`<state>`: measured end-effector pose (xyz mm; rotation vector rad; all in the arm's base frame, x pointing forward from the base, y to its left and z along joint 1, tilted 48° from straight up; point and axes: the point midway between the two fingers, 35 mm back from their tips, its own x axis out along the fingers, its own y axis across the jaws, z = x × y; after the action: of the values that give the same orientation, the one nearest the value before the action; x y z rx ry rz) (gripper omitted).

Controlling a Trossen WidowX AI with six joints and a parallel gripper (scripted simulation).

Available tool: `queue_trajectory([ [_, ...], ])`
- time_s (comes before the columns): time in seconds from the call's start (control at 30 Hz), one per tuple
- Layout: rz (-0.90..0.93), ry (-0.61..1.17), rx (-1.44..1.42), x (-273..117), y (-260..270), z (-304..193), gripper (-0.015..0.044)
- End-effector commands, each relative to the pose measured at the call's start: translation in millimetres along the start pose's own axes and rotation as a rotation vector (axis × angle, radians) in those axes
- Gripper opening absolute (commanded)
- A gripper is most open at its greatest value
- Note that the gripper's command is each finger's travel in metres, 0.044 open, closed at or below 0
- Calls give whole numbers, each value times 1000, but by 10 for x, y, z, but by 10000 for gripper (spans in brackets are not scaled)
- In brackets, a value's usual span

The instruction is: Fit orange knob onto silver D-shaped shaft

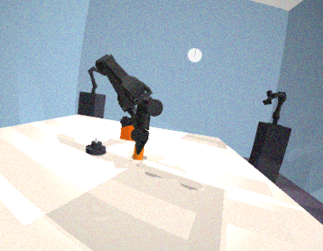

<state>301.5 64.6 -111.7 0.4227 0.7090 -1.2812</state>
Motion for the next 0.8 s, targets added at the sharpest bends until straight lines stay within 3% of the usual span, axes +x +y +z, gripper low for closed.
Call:
queue_trajectory([
  [0.0,-4,-9,-12,91,-26,-3,440],
  [0.43,-5,-12,-12,270,-46,7,440],
  [0.77,-5,-12,-12,270,-46,7,177],
])
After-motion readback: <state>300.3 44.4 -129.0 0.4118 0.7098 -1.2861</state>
